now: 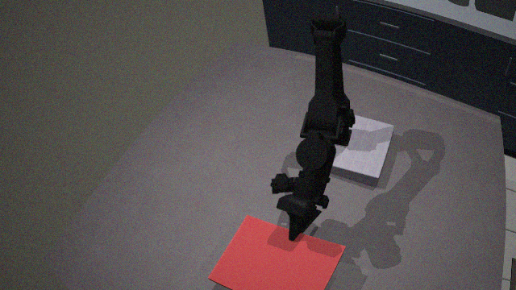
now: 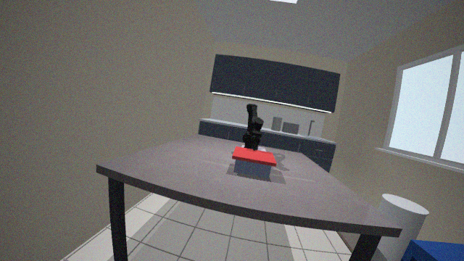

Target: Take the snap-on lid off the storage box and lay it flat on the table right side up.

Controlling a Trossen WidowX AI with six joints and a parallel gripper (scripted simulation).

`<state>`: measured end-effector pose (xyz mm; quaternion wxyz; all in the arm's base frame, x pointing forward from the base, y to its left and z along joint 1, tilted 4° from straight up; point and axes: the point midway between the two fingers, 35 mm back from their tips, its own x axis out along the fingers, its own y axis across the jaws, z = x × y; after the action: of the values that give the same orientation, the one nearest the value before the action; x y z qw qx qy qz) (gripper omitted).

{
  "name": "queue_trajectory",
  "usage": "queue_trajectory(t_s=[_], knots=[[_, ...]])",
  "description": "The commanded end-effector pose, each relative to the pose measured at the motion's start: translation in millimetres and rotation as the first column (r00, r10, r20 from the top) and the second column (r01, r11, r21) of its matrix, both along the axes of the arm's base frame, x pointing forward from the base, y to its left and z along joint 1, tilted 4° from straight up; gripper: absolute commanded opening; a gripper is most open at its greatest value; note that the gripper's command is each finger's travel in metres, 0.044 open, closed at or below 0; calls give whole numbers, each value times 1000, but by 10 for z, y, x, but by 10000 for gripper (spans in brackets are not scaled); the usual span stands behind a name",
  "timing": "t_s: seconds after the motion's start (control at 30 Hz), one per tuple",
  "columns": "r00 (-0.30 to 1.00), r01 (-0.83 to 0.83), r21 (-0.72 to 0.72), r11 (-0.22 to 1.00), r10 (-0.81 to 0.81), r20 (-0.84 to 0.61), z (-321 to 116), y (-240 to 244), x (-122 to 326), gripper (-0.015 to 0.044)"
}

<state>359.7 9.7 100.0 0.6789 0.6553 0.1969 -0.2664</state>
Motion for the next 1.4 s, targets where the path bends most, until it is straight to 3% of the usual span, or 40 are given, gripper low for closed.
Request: queue_trajectory(t_s=[0.0,1.37], knots=[[1000,2,1,1000,-2,9,45,4,-4,0],[1000,0,0,1000,0,4,20,0,29,0]])
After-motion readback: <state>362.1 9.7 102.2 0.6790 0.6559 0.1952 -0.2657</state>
